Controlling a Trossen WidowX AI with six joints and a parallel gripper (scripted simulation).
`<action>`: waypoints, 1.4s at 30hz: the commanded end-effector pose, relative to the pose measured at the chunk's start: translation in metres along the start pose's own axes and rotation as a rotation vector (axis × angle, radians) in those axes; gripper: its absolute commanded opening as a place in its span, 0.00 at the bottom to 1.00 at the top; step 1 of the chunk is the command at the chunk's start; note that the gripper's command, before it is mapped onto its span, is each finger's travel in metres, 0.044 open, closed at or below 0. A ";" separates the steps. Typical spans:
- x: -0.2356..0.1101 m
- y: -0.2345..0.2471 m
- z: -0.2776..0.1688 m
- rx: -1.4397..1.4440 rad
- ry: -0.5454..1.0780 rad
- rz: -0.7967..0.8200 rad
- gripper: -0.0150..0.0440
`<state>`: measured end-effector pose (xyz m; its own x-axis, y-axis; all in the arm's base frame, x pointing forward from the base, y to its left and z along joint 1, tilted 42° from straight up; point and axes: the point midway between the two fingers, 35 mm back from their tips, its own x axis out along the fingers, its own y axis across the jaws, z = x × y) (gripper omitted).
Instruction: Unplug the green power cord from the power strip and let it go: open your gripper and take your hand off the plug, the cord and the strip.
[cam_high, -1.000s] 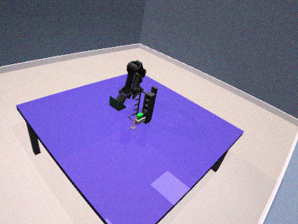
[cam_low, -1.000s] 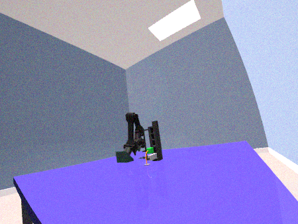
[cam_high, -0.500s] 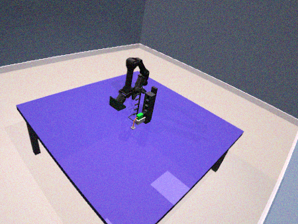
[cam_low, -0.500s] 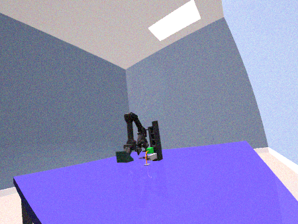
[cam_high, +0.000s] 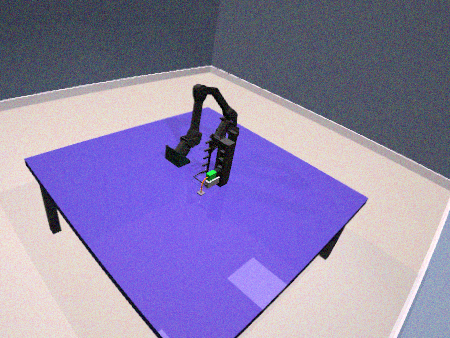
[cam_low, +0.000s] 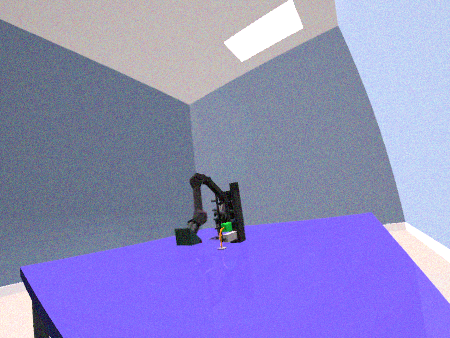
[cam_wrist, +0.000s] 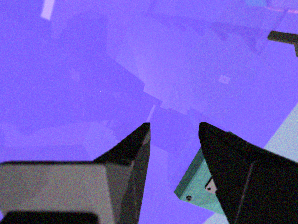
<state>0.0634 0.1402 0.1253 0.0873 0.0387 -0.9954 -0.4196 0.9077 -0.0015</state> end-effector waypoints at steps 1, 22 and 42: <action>-0.001 -0.002 0.025 0.110 0.032 0.024 0.53; 0.000 -0.059 0.151 0.371 -0.043 0.204 0.53; -0.020 -0.195 0.246 0.503 -0.452 0.252 0.53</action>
<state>0.3436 0.0890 0.1651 0.3978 0.3466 -0.8495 -0.0567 0.9334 0.3543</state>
